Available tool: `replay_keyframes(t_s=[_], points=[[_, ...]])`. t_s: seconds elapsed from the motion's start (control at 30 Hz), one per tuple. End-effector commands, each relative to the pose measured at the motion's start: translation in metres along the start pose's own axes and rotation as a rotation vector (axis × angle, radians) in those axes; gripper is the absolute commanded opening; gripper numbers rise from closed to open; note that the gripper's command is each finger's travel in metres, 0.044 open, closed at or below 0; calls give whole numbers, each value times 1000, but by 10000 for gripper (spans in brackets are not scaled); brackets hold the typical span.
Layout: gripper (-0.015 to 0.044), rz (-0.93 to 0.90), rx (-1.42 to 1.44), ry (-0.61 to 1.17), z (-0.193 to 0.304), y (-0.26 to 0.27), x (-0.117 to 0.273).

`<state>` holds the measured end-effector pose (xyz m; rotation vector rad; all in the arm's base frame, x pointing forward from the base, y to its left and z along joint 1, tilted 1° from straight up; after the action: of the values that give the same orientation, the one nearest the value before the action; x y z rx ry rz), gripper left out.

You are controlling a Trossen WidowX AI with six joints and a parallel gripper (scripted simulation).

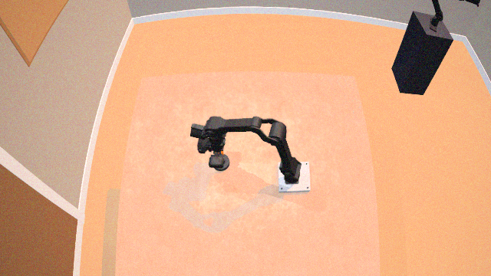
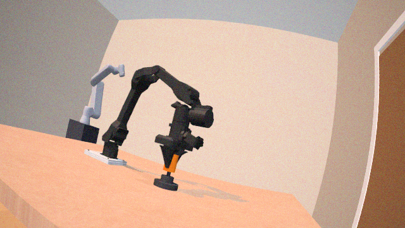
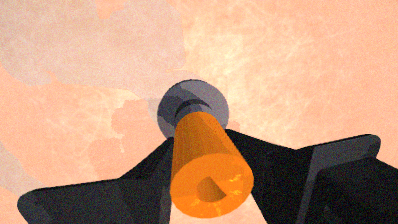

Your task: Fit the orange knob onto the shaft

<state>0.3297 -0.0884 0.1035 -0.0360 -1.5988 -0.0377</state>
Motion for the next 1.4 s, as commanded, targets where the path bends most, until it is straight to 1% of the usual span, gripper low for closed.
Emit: replay_keyframes(t_s=[0.0,0.2,0.43,1.37], points=[[0,2,2,0,0,0,1],[0,3,10,0,-1,-1,5],[0,3,211,0,-3,-1,5],[0,2,211,1,0,0,-1]])
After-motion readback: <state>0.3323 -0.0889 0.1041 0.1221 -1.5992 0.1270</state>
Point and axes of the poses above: the point midway between the two fingers, 35 mm back from their tips, its own x axis back along the fingers, its own y axis across the jaws, z = x × y, the point moved 1 cm from there along x, back along the fingers
